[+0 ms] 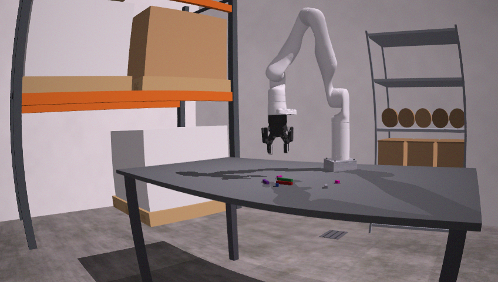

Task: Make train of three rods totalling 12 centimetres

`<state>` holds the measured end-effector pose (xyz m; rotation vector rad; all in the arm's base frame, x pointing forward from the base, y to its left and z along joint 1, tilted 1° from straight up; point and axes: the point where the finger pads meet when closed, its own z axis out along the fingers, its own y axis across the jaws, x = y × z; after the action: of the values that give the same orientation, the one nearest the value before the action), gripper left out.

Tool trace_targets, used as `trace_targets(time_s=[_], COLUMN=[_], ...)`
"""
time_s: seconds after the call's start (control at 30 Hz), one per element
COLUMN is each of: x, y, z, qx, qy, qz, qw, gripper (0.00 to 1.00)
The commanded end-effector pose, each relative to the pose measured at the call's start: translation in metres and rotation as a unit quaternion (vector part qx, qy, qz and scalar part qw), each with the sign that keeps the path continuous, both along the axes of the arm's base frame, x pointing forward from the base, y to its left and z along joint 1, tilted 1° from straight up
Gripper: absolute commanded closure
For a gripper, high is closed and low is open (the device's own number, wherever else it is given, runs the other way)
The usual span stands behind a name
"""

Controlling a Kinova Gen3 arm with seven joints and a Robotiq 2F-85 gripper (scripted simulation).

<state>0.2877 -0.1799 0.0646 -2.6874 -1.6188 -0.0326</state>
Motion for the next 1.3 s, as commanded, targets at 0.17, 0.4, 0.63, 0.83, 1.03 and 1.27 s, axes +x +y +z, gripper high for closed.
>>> trace_targets(time_s=[0.17,0.4,0.63,0.83,1.03,1.27], x=[0.004,0.016,0.033,0.052,0.071,0.088], y=[0.001,0.015,0.035,0.063,0.092,0.122], z=[0.002,-0.001,-0.005,-0.009,-0.012,-0.014], qx=[0.0,0.0,0.001,0.003,0.004,0.003], qy=[-0.002,0.002,0.008,0.011,0.012,0.009], qz=[0.007,0.1,0.227,0.372,0.506,0.625], qw=[1.0,0.995,0.974,0.928,0.863,0.781], gripper=[0.0,0.0,0.0,0.0,0.0,0.0])
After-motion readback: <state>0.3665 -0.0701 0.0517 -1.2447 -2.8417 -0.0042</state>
